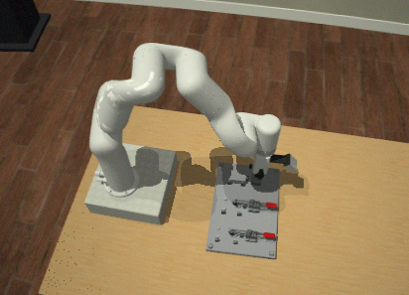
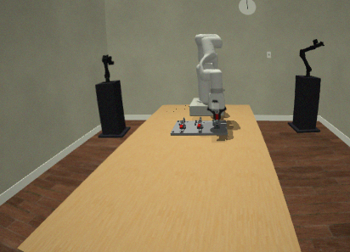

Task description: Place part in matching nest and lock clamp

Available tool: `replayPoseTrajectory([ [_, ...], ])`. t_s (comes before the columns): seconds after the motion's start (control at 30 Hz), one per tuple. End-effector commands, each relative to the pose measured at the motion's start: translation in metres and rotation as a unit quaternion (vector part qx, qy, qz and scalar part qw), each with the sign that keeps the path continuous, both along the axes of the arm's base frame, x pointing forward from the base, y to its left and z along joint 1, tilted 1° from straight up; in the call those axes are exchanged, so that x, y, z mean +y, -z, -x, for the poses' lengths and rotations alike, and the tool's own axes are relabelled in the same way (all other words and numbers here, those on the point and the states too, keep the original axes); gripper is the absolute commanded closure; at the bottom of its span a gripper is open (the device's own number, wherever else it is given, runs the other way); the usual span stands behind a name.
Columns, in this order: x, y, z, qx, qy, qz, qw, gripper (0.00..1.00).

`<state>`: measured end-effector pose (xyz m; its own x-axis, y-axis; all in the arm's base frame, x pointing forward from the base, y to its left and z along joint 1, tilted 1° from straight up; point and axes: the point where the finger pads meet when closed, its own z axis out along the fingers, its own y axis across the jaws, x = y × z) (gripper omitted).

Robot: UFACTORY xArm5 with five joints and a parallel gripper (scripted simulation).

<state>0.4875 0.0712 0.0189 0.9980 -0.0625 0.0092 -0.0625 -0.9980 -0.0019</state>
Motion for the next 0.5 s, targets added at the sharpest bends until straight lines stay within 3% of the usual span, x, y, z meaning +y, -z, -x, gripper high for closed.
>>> replayPoseTrajectory([
  [0.0, 0.0002, -0.0015, -0.0023, -0.002, 0.000, 0.000, 1.000, 1.00],
  [0.47, -0.0003, -0.0017, -0.0094, -0.002, 0.000, 0.000, 1.000, 1.00],
])
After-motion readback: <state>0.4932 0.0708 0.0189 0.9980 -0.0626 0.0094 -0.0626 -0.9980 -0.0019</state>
